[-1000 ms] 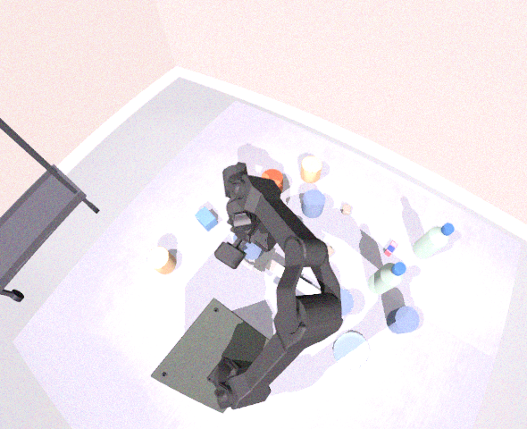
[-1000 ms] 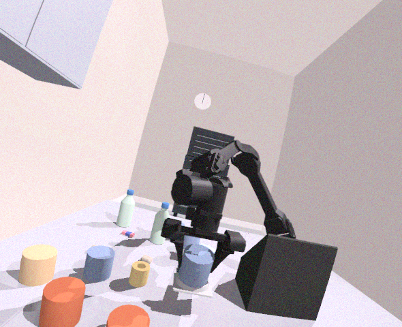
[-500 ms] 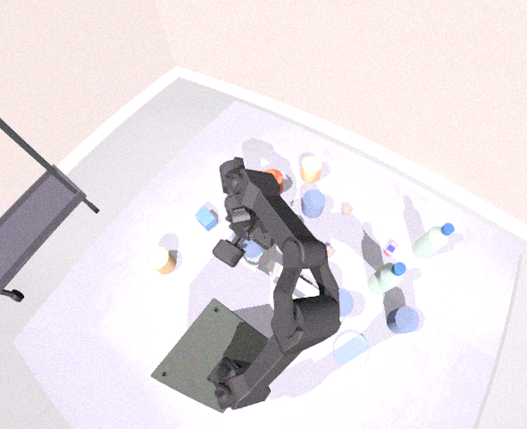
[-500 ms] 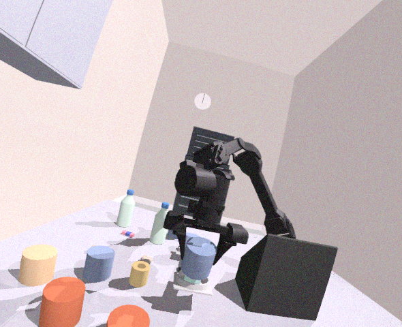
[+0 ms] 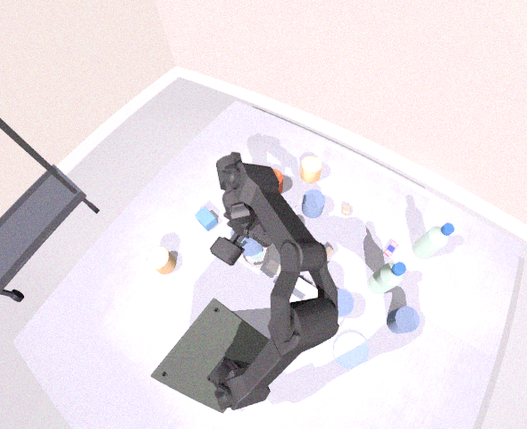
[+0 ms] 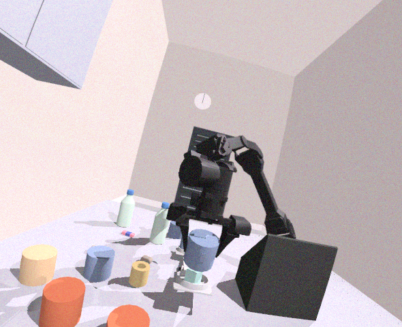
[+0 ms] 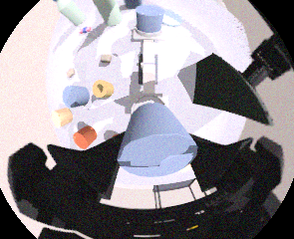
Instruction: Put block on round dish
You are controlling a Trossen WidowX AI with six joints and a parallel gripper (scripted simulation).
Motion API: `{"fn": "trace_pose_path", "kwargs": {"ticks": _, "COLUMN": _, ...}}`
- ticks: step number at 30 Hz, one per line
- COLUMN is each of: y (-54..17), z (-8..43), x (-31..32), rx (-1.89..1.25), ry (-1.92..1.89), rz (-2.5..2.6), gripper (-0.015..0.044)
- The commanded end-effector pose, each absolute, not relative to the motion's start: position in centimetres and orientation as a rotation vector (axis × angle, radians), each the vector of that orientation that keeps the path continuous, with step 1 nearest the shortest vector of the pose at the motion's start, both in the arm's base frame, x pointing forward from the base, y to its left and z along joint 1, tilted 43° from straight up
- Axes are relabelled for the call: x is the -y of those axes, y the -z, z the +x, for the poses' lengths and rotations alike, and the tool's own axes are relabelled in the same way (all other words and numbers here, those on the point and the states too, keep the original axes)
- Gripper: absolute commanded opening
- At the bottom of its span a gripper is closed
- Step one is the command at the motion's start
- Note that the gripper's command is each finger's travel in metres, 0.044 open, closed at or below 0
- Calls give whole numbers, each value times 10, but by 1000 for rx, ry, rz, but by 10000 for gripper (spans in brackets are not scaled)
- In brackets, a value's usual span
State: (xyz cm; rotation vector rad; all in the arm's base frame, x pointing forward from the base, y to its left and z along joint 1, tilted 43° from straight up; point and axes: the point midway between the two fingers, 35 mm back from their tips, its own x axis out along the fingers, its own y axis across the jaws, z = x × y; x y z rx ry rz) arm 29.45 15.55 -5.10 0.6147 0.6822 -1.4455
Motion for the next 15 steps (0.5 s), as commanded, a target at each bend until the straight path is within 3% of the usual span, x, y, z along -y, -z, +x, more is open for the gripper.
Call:
{"fn": "trace_pose_path", "kwargs": {"ticks": 1, "y": 44, "z": 296, "x": -162, "rx": -681, "ry": 1439, "rz": 634, "gripper": 0}}
{"fn": "trace_pose_path", "kwargs": {"ticks": 15, "y": 37, "z": 292, "x": -166, "rx": -681, "ry": 1446, "rz": 614, "gripper": 0}}
